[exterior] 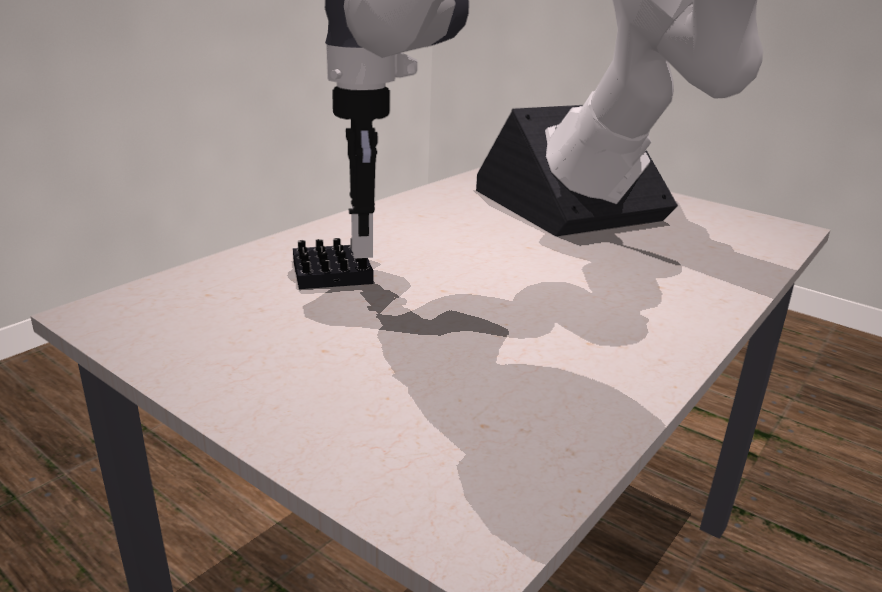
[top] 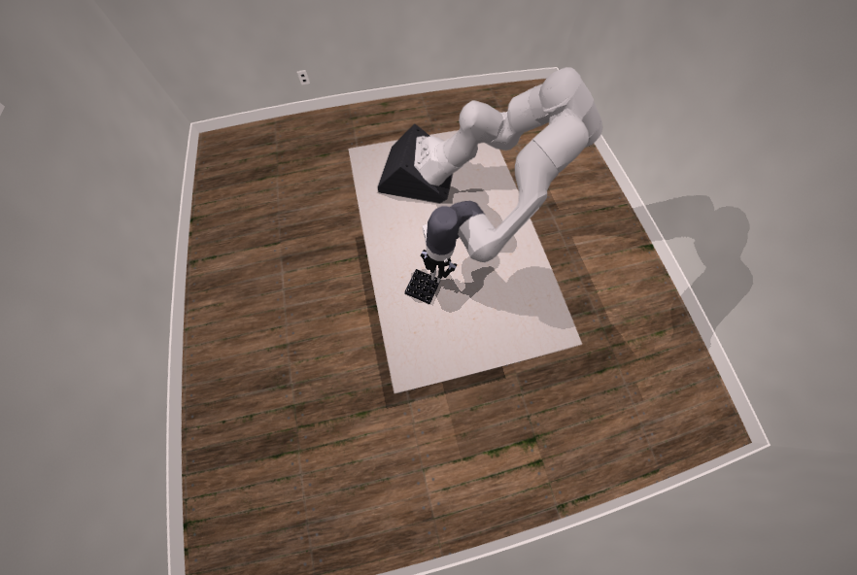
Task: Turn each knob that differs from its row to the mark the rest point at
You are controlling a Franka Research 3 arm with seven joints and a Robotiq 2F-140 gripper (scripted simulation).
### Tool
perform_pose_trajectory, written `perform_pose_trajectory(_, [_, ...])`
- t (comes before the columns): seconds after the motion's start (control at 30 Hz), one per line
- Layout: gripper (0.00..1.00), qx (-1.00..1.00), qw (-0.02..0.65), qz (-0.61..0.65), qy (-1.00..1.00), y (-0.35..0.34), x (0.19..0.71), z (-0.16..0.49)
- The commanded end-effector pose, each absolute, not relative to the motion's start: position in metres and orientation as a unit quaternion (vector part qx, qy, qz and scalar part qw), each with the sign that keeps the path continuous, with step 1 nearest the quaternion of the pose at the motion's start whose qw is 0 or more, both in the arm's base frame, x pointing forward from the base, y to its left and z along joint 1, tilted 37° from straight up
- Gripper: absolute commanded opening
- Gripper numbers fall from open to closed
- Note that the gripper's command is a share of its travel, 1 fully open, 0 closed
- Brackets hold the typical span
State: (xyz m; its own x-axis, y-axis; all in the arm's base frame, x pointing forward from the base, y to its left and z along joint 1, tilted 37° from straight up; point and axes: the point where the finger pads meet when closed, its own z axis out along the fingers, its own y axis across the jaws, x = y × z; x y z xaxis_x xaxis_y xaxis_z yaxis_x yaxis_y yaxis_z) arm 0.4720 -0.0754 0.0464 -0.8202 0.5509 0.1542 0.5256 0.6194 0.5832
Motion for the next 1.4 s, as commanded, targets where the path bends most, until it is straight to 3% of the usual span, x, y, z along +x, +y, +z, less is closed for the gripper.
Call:
perform_pose_trajectory(0.0, [0.12, 0.297, 0.022, 0.317, 0.900, -0.075, 0.473, 0.046])
perform_pose_trajectory(1.37, [0.12, 0.297, 0.022, 0.317, 0.900, -0.068, 0.476, 0.035])
